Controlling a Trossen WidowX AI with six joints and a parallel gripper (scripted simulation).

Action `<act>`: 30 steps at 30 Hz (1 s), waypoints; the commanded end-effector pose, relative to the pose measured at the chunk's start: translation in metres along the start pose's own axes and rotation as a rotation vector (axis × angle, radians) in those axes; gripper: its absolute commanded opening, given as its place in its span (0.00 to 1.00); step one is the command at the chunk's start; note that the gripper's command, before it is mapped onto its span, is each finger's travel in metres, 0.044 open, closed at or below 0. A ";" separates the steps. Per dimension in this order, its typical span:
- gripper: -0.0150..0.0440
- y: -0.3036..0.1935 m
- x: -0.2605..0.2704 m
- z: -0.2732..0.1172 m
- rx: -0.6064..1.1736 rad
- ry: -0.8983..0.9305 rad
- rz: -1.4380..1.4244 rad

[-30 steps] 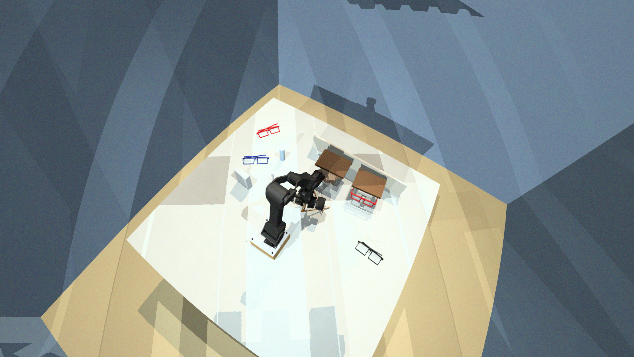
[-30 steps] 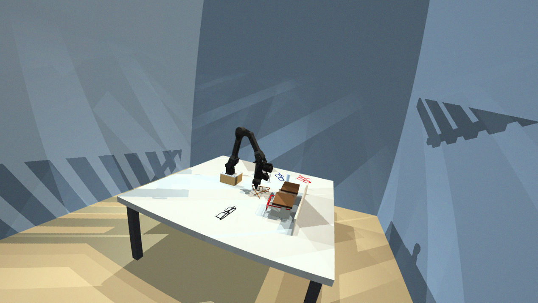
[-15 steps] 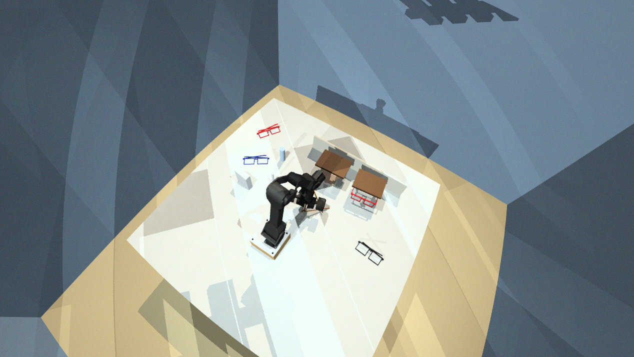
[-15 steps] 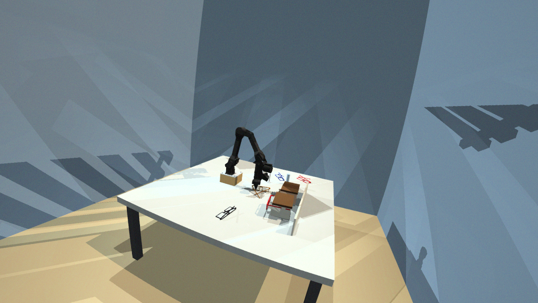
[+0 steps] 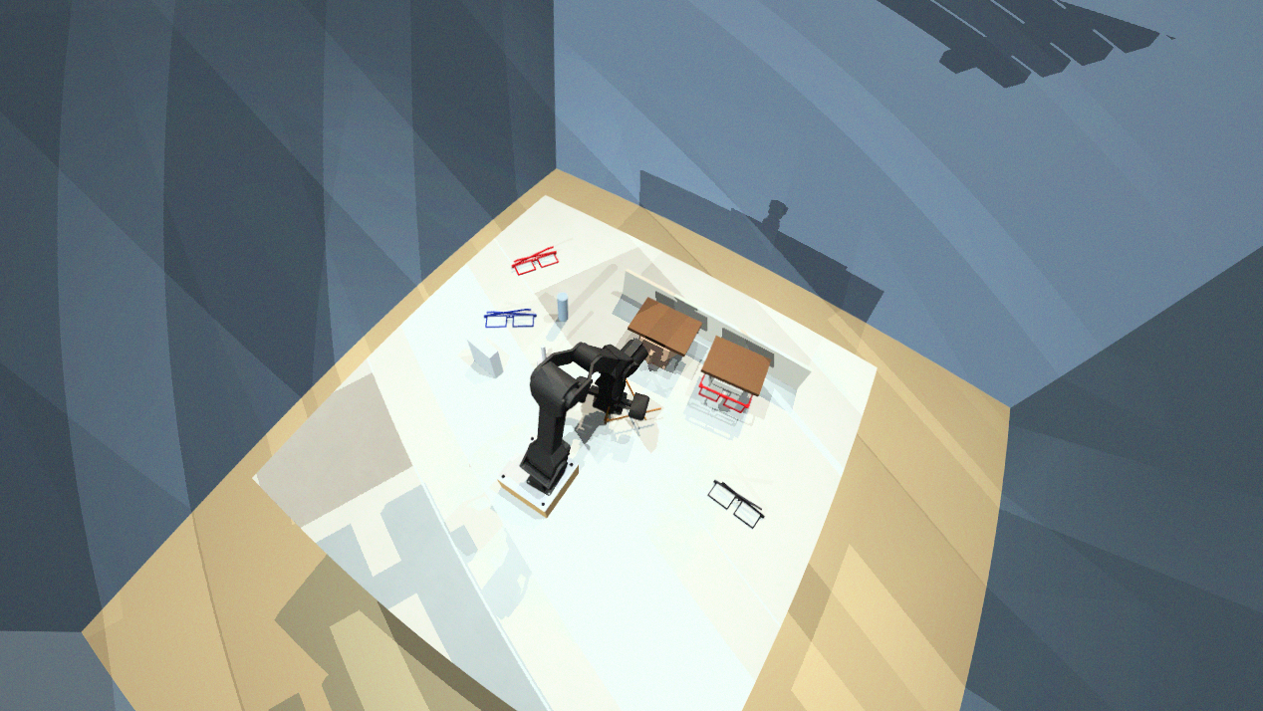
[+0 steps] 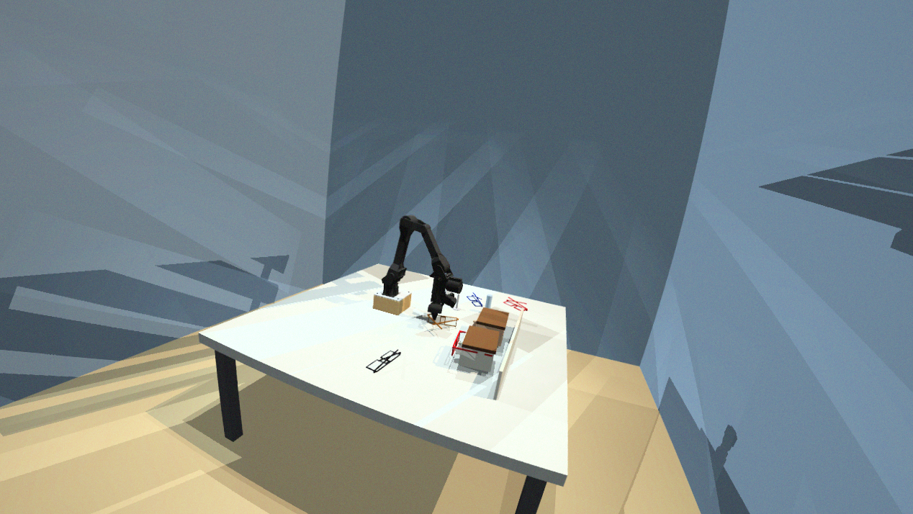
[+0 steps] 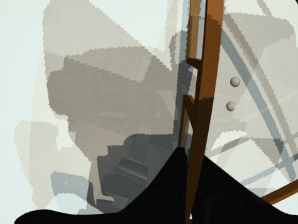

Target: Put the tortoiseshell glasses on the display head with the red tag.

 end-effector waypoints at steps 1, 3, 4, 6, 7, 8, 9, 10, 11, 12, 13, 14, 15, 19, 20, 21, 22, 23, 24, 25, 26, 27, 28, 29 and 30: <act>0.25 0.000 0.000 -0.001 0.000 -0.001 0.000; 0.25 0.001 0.000 -0.006 -0.001 -0.001 0.000; 0.25 0.002 -0.001 -0.011 -0.001 -0.001 0.000; 0.25 0.004 -0.001 -0.022 -0.001 -0.001 0.000; 0.25 0.004 -0.001 -0.029 -0.002 0.000 0.000; 0.25 0.004 -0.001 -0.037 -0.002 0.000 0.000; 0.25 0.004 -0.001 -0.044 -0.002 0.000 0.000; 0.25 0.004 -0.001 -0.052 -0.002 0.000 -0.001; 0.25 0.004 -0.001 -0.059 -0.003 0.001 -0.001; 0.25 0.004 -0.001 -0.065 -0.003 0.001 -0.001; 0.25 0.004 -0.001 -0.072 -0.003 0.001 -0.001; 0.25 0.004 -0.001 -0.078 -0.003 0.001 -0.001; 0.25 0.004 -0.001 -0.083 -0.003 0.001 -0.001; 0.25 0.003 -0.002 -0.102 -0.004 0.002 -0.001; 0.25 0.003 -0.002 -0.102 -0.004 0.002 -0.001; 0.25 0.003 -0.002 -0.102 -0.004 0.002 -0.001; 0.25 0.004 -0.002 -0.102 -0.004 0.002 -0.001; 0.25 0.004 -0.002 -0.102 -0.004 0.002 0.005; 0.25 0.004 -0.001 -0.103 -0.004 0.002 0.008; 0.25 0.006 0.000 -0.103 -0.004 0.002 0.014; 0.25 0.007 0.001 -0.103 -0.004 0.003 0.024; 0.25 0.010 0.003 -0.104 -0.005 0.003 0.037; 0.25 0.013 0.006 -0.105 -0.005 0.003 0.053; 0.25 0.017 0.009 -0.105 -0.005 0.004 0.072; 0.25 0.020 0.012 -0.106 -0.006 0.004 0.092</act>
Point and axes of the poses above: the point midway between the two fingers, 35 mm back from their tips, its own z axis out along the fingers, its own x axis across the jaws, y = z × x, the point moved 10 cm from there along -z, back along the fingers, and after that the axes turned 6 degrees about z, right-handed, at the moved point
